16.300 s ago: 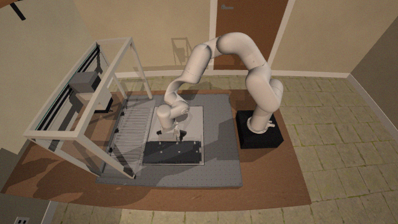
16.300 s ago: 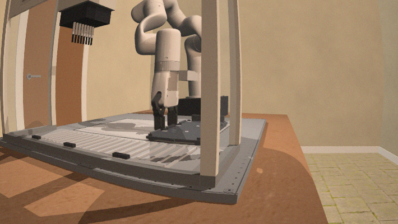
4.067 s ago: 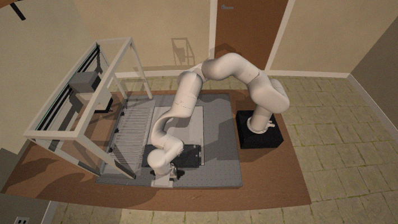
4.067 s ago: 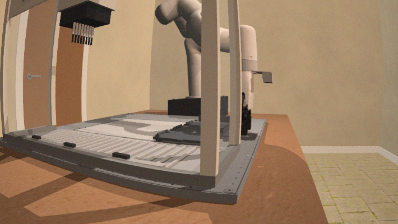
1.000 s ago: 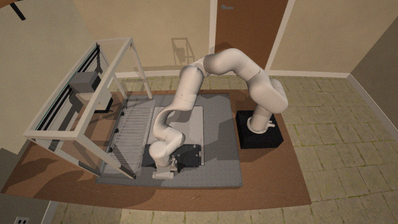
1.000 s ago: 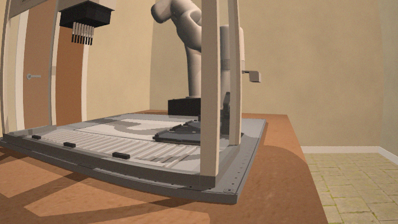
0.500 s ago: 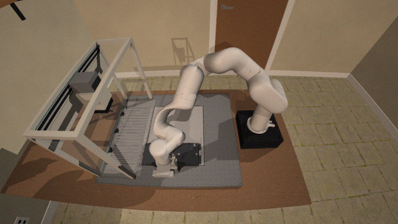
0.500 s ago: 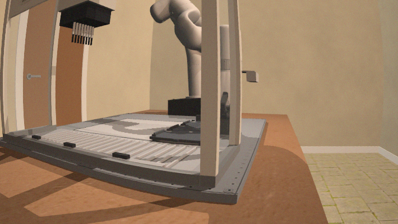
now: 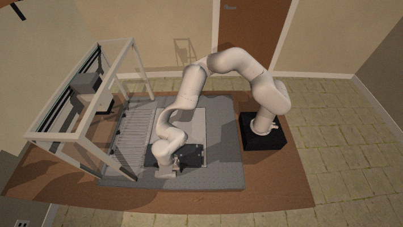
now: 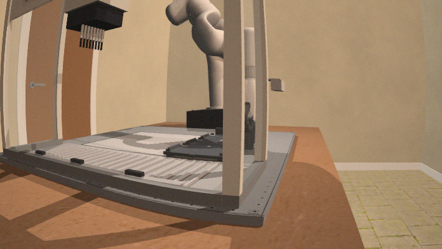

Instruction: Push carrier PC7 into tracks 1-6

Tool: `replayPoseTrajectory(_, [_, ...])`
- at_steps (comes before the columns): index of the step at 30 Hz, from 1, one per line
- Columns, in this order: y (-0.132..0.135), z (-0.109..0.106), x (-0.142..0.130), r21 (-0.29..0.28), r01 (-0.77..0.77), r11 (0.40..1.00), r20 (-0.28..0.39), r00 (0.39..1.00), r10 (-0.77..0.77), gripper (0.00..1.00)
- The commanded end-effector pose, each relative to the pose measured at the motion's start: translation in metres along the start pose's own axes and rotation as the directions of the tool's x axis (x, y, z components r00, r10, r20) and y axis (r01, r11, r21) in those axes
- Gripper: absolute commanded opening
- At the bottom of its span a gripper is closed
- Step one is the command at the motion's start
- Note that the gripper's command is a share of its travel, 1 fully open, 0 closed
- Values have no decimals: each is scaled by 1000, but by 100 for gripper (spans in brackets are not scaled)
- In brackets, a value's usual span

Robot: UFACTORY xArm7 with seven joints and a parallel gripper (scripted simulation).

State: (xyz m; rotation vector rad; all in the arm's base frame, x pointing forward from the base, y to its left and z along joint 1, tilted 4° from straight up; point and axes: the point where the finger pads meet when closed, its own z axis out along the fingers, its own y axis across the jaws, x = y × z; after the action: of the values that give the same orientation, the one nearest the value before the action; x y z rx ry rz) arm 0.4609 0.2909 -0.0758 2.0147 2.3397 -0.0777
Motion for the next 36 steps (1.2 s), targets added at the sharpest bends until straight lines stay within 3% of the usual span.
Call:
replayPoseTrajectory(1, [2, -2, -1, -4, 0, 1000, -2, 1000, 0, 100])
replayPoseTrajectory(36, [1, -2, -5, -4, 0, 1000, -2, 1000, 0, 100])
